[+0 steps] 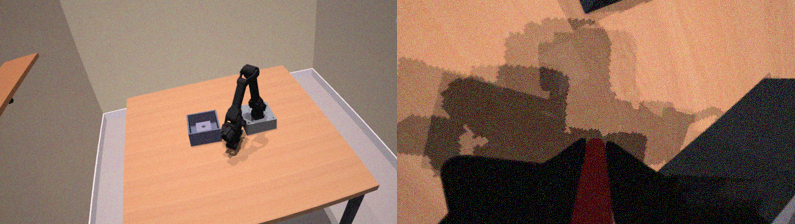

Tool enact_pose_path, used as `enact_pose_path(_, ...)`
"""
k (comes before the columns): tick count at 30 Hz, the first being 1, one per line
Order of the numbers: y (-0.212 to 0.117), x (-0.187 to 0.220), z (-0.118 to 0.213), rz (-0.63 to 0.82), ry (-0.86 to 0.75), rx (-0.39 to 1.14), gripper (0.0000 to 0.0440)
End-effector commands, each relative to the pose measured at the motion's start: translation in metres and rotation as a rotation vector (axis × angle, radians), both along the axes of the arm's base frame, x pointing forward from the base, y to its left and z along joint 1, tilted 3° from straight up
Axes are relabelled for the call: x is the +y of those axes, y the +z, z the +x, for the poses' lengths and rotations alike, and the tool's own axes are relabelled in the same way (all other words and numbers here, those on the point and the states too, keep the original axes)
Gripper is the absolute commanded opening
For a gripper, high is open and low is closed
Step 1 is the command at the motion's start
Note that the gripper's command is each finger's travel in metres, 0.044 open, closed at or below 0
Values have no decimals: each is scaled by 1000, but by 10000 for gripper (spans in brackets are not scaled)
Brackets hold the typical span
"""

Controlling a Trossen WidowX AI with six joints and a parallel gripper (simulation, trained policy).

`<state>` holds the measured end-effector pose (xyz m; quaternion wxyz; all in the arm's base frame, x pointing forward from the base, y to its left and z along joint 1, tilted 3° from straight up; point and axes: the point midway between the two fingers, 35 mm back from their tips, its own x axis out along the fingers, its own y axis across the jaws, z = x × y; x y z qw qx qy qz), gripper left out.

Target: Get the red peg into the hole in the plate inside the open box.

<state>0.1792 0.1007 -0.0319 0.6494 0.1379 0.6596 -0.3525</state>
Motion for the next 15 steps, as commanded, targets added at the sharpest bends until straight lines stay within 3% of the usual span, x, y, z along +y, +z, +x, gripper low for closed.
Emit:
enact_pose_path(1,10,-1,7,-8,5,-21,0)
enact_pose_path(15,64,-16,41,-56,-10,-103,0)
